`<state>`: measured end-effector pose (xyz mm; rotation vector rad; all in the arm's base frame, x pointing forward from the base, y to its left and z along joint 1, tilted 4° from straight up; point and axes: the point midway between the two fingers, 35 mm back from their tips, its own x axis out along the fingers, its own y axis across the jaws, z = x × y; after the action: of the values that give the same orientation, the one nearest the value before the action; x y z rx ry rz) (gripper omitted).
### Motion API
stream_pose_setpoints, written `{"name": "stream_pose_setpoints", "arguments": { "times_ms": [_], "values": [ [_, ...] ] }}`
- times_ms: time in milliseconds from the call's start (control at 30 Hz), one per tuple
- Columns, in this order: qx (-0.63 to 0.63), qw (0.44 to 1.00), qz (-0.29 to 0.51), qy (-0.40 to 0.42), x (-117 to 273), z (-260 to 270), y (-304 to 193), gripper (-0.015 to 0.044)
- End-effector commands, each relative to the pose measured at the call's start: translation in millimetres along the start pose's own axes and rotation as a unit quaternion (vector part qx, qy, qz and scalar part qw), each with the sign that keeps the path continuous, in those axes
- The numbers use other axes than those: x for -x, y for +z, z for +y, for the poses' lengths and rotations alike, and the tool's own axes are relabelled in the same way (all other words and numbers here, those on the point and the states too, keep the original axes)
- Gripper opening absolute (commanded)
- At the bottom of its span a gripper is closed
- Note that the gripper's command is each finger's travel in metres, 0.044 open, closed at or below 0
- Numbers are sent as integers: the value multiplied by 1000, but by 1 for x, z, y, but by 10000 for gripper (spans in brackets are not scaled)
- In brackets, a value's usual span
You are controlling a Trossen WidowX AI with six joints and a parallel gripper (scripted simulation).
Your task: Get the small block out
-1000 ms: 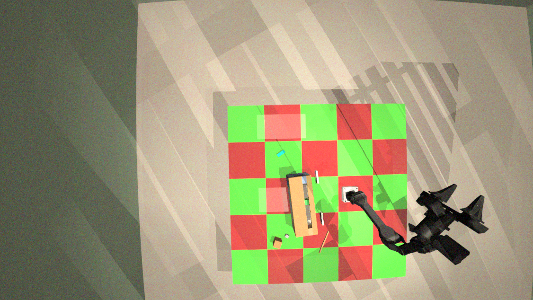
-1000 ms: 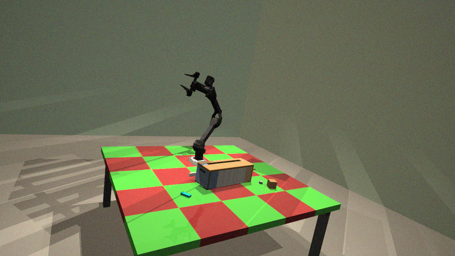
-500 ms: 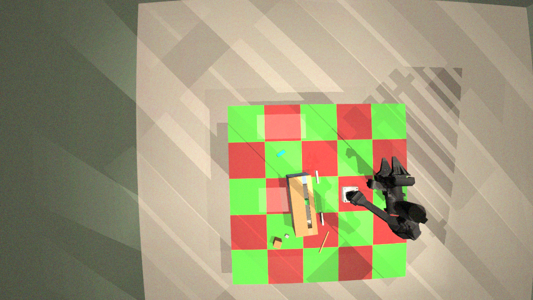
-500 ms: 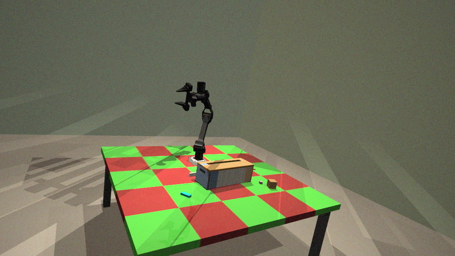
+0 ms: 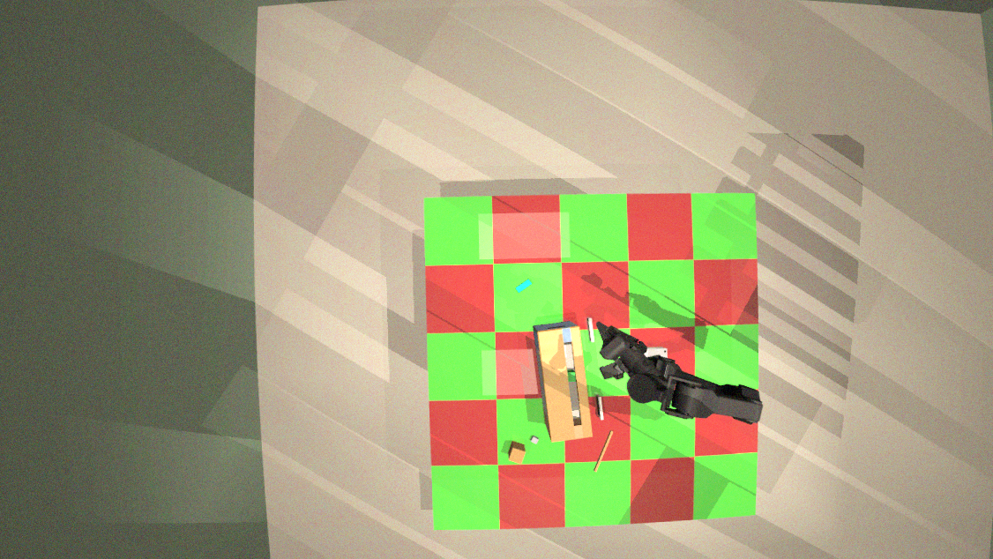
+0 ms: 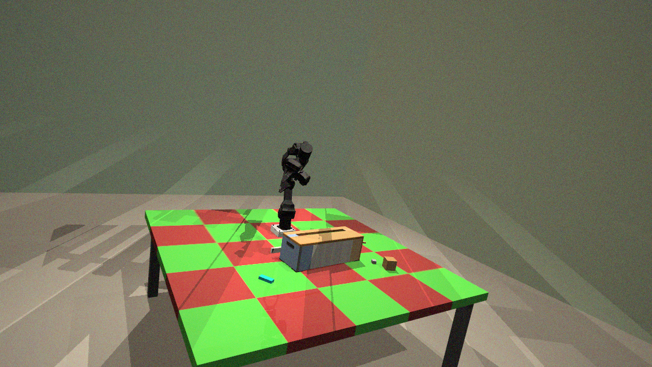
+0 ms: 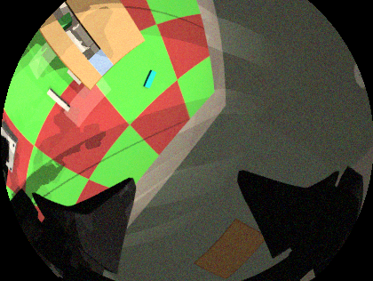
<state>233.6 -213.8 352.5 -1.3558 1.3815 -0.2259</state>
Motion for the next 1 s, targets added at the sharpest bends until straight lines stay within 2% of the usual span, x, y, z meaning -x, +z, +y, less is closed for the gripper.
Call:
{"name": "stream_pose_setpoints", "arguments": {
  "times_ms": [0,233,433,533,967],
  "values": [
    [53,996,-60,48,-4,23,56,400],
    [178,962,-145,146,13,88,151,400],
    [297,912,-173,226,46,157,204,400],
    [342,889,-171,252,61,184,215,400],
    [345,888,-171,253,54,194,222,400]
  ]
}}
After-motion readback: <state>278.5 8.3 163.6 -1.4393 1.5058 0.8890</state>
